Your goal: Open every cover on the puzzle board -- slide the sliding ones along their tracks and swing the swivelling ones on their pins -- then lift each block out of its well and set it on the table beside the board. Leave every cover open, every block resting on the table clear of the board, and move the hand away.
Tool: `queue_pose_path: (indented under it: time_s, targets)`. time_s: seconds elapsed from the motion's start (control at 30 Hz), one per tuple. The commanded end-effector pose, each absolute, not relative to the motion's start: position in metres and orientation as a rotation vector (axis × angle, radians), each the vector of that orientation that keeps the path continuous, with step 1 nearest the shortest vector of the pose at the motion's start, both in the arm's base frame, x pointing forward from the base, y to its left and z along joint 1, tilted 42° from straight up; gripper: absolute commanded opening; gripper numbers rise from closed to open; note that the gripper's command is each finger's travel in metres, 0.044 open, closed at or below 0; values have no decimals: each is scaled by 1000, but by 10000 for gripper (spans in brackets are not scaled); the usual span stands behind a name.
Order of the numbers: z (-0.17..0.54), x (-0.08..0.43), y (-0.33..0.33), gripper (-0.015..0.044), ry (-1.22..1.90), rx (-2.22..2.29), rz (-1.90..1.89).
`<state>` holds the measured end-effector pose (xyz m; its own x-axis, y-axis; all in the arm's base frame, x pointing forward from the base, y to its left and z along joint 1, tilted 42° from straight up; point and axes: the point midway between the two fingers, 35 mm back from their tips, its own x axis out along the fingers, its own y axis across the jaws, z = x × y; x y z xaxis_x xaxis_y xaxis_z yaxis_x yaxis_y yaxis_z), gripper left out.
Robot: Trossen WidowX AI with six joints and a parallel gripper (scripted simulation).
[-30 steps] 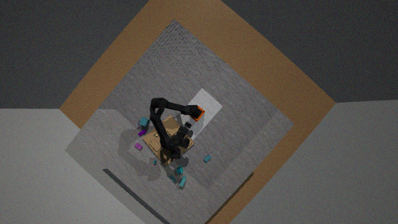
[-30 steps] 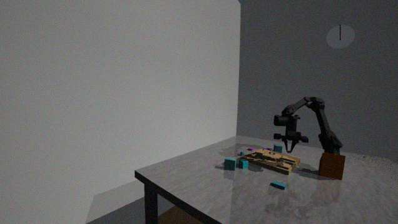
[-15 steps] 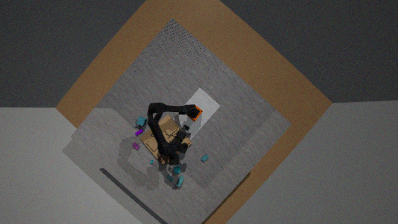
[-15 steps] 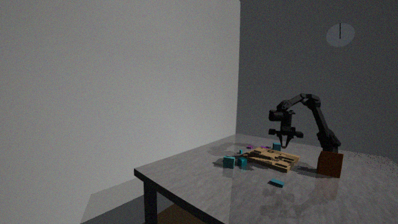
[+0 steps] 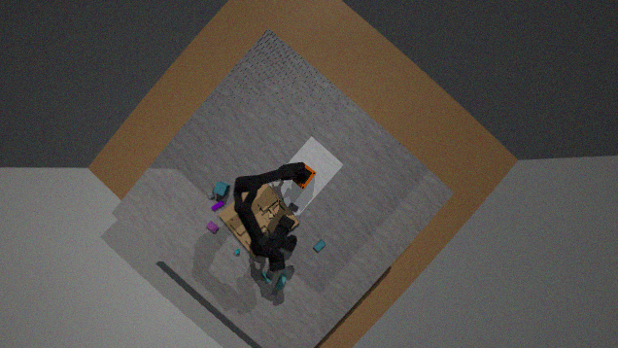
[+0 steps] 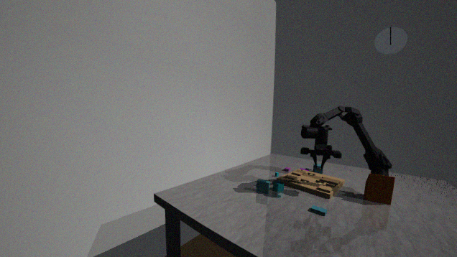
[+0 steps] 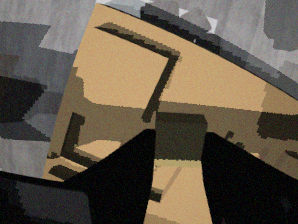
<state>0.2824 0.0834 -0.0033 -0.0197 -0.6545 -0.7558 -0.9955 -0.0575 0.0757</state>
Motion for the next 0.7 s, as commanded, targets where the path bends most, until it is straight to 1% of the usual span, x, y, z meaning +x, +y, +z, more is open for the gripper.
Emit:
queue_pose_path:
  time_s: [0.0, 0.67]
  targets:
    - [-12, 290, 94, 80, 1717, -1755, 885]
    - [-64, 318, 144, 80, 1715, -1753, 883]
